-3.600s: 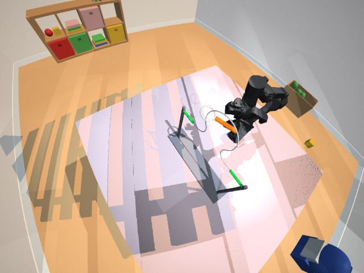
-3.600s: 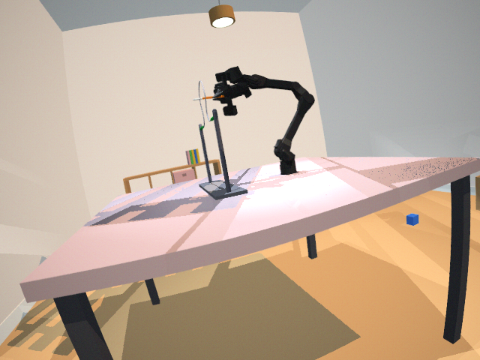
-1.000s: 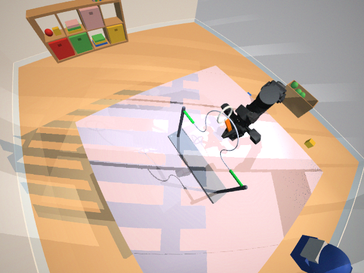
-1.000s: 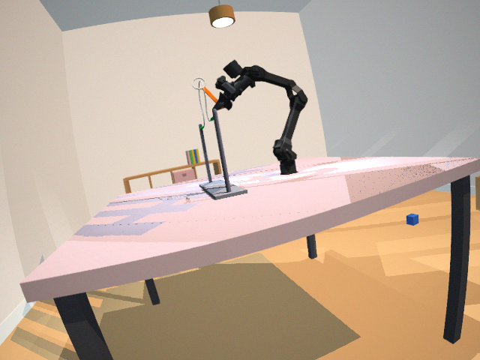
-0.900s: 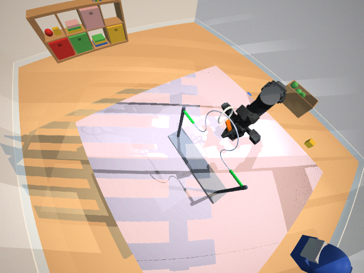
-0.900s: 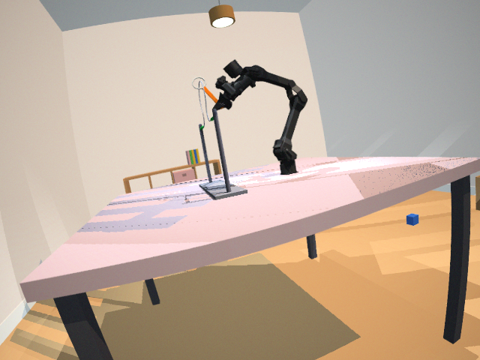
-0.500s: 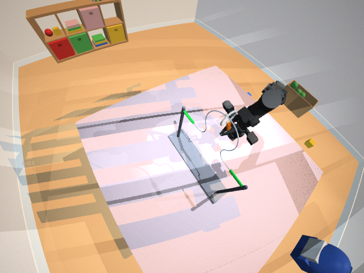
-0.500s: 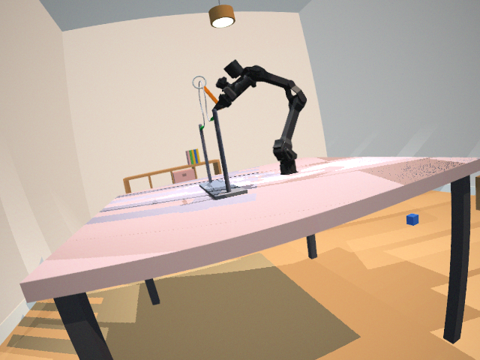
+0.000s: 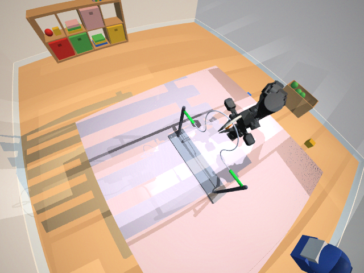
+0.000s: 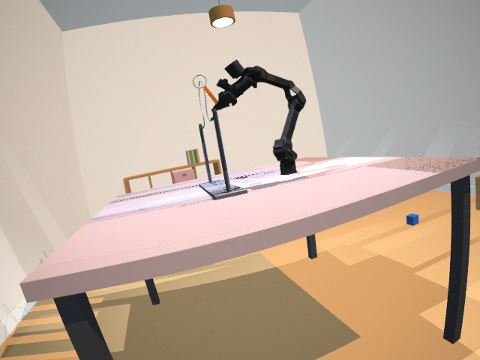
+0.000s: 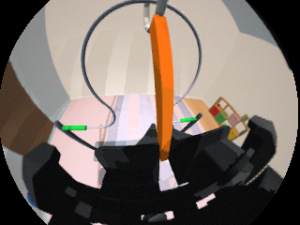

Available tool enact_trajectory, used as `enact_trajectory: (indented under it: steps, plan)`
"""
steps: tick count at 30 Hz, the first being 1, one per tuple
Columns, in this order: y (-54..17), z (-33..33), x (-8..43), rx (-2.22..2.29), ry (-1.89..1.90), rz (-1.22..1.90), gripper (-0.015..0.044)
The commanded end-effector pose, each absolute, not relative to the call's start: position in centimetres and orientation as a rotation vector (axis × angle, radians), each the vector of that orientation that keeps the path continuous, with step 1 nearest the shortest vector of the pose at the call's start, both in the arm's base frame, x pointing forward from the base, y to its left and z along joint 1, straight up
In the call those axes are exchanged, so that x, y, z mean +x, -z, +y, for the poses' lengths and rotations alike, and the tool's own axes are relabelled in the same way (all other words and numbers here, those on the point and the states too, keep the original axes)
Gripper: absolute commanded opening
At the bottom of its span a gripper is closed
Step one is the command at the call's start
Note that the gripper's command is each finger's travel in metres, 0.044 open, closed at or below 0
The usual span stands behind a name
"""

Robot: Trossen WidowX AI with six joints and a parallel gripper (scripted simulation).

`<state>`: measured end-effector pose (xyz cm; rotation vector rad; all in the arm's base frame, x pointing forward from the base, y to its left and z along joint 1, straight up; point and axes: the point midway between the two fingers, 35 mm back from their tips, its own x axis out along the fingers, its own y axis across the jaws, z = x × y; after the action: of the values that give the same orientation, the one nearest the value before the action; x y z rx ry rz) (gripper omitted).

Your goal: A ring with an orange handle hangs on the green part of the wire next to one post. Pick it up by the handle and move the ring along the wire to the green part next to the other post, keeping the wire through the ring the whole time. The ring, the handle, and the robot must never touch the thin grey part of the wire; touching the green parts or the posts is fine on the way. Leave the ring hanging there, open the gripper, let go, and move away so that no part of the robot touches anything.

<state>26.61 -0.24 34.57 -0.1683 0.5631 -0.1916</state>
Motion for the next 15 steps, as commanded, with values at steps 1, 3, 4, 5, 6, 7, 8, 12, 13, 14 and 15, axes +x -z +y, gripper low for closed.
enact_trajectory:
  steps: [1, 3, 4, 5, 6, 7, 8, 12, 13, 14, 15]
  plan:
    - [-34.54, -0.4, 26.63, -0.217, 0.205, 0.56, -0.015]
    - [-34.57, -0.52, 26.62, -0.244, 0.213, 0.557, -0.015]
    - [-34.58, -0.57, 26.62, -0.257, 0.217, 0.556, -0.015]
    - [-34.59, -0.63, 26.62, -0.27, 0.221, 0.555, -0.015]
    - [-34.6, -0.68, 26.62, -0.284, 0.225, 0.554, -0.015]
    - [-34.62, -0.74, 26.62, -0.297, 0.229, 0.553, -0.015]
    - [-34.64, -0.79, 26.61, -0.31, 0.233, 0.552, -0.015]
    - [-34.71, -1.01, 26.61, -0.363, 0.249, 0.547, -0.015]
    - [-34.73, -1.07, 26.61, -0.377, 0.253, 0.545, -0.015]
    - [-34.75, -1.12, 26.6, -0.39, 0.257, 0.544, -0.015]
    - [-34.77, -1.17, 26.6, -0.403, 0.261, 0.543, -0.015]
